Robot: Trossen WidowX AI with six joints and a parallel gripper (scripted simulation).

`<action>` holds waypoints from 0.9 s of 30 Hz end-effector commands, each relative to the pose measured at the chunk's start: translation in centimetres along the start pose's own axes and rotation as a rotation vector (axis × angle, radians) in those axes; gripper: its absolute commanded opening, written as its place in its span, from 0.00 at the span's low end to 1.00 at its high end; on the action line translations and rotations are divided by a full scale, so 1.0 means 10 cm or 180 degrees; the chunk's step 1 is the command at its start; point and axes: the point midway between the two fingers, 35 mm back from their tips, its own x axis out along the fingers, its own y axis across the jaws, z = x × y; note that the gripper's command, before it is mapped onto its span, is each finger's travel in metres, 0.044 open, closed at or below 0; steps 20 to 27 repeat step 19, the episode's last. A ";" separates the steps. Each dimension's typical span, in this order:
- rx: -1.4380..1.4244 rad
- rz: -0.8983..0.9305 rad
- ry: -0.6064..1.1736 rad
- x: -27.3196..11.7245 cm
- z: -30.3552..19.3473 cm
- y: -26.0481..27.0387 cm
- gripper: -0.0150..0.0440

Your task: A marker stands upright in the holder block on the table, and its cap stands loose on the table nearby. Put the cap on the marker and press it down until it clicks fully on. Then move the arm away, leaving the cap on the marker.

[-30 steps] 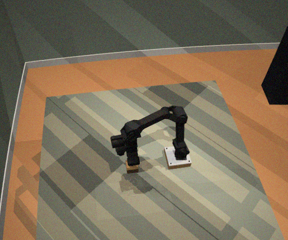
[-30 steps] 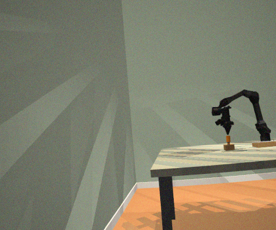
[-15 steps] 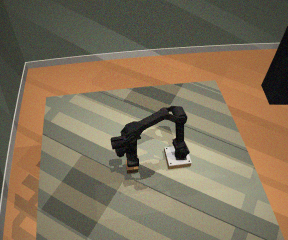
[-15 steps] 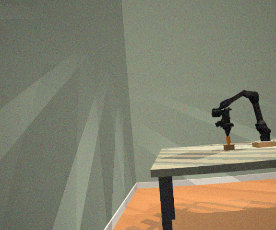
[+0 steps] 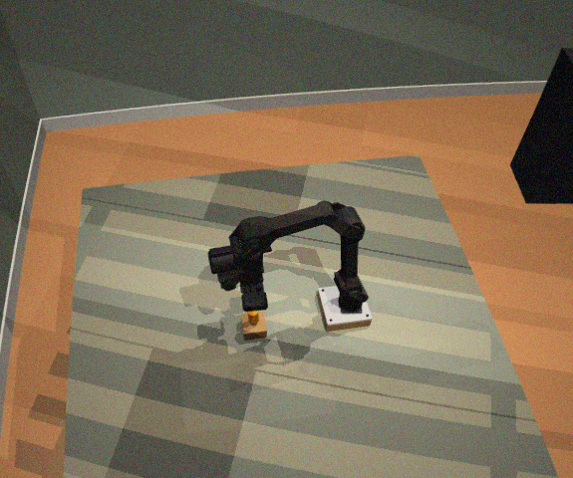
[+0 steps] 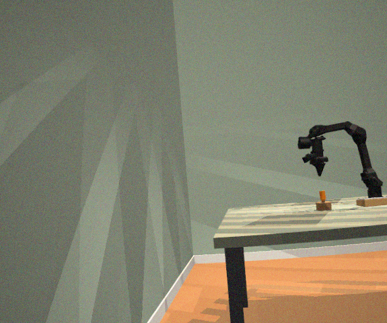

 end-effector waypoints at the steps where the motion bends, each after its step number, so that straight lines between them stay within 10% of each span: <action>1: 0.0006 -0.0003 0.0035 -0.09 -0.02 0.00 0.25; 18: 0.0006 -0.0003 0.0035 -0.09 -0.02 0.00 1.00; 27: 0.0006 -0.0003 0.0035 -0.09 -0.02 0.00 1.00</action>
